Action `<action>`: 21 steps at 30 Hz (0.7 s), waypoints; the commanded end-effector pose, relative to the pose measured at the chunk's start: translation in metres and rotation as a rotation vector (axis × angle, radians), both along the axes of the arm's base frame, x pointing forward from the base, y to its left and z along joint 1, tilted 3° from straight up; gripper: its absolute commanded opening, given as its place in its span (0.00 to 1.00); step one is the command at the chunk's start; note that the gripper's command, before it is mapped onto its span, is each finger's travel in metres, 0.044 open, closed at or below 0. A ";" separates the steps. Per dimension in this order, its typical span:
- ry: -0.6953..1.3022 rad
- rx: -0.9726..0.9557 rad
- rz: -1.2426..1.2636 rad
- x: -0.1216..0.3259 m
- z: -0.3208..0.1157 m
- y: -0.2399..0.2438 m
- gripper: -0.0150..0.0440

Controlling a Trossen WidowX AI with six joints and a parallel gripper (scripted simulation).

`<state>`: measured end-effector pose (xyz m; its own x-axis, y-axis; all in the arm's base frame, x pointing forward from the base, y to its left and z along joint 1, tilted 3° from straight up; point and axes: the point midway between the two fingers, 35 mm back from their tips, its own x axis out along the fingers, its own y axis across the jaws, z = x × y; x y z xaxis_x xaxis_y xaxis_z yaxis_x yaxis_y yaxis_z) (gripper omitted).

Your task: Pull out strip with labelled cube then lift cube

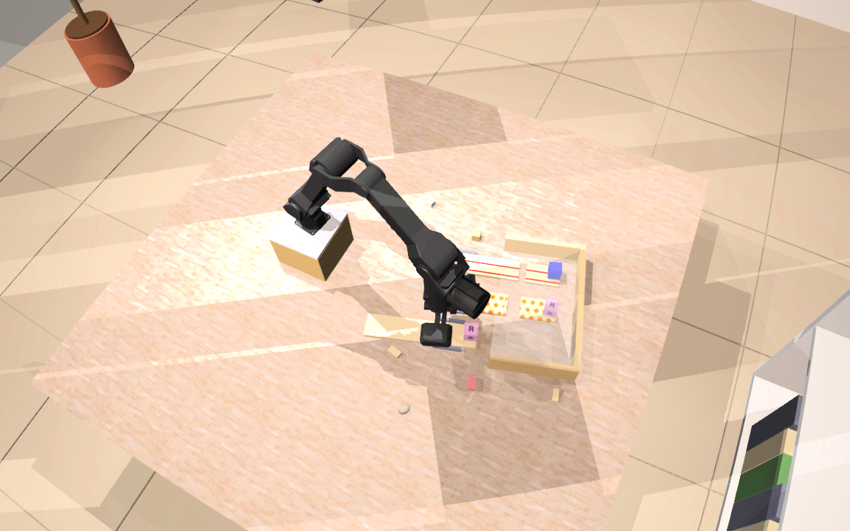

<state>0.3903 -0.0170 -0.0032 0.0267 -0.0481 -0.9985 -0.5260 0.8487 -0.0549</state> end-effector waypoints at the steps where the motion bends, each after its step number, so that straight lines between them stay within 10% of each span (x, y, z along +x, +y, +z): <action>1: 0.003 -0.002 -0.002 0.013 0.001 0.008 1.00; 16: -0.001 0.000 -0.002 0.059 0.005 0.036 1.00; 21: -0.001 0.000 -0.002 0.059 -0.001 0.035 0.78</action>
<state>0.4484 0.0179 0.0014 0.0334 -0.0459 -0.9984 -0.5278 0.8475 -0.0566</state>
